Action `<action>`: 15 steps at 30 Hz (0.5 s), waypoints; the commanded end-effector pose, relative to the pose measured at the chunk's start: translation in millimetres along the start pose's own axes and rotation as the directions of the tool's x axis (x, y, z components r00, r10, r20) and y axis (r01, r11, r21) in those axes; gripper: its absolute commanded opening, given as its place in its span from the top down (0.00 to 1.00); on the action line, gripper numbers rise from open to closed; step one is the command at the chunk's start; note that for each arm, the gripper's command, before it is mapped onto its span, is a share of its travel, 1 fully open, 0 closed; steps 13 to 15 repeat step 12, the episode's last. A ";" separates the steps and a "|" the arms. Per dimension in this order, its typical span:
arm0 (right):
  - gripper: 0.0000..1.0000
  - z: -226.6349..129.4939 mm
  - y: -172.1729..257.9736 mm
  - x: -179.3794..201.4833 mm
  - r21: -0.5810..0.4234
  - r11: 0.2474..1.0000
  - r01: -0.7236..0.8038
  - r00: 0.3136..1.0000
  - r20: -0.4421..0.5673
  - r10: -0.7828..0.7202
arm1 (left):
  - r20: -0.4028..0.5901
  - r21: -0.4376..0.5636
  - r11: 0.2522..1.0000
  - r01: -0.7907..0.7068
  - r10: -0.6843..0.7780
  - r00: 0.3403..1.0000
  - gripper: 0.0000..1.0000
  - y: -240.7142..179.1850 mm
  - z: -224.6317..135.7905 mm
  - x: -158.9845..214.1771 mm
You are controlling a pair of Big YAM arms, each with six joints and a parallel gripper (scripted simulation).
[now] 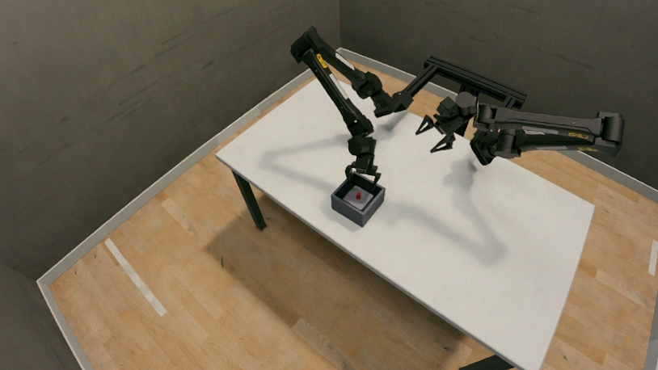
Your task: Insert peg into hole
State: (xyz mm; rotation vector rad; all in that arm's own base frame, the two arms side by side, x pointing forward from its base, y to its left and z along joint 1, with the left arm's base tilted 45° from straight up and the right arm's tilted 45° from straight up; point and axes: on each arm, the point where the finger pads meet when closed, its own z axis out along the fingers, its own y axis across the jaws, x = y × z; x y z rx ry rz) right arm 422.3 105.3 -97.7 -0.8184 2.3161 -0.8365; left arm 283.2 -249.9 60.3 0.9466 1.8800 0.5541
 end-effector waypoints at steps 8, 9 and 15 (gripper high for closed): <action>0.00 -2.8 -3.5 -12.5 0.019 0.999 -0.044 0.998 0.037 0.043 | 0.044 -0.001 0.999 0.050 -0.049 0.998 0.00 1.5 1.5 -35.5; 0.00 -2.7 -3.5 -12.5 0.019 0.999 -0.044 0.998 0.037 0.043 | 0.044 -0.001 0.999 0.050 -0.049 0.998 0.00 1.5 1.5 -35.5; 0.00 -2.7 -3.5 -12.5 0.019 0.999 -0.044 0.998 0.037 0.043 | 0.044 -0.001 0.999 0.050 -0.049 0.998 0.00 1.5 1.5 -35.5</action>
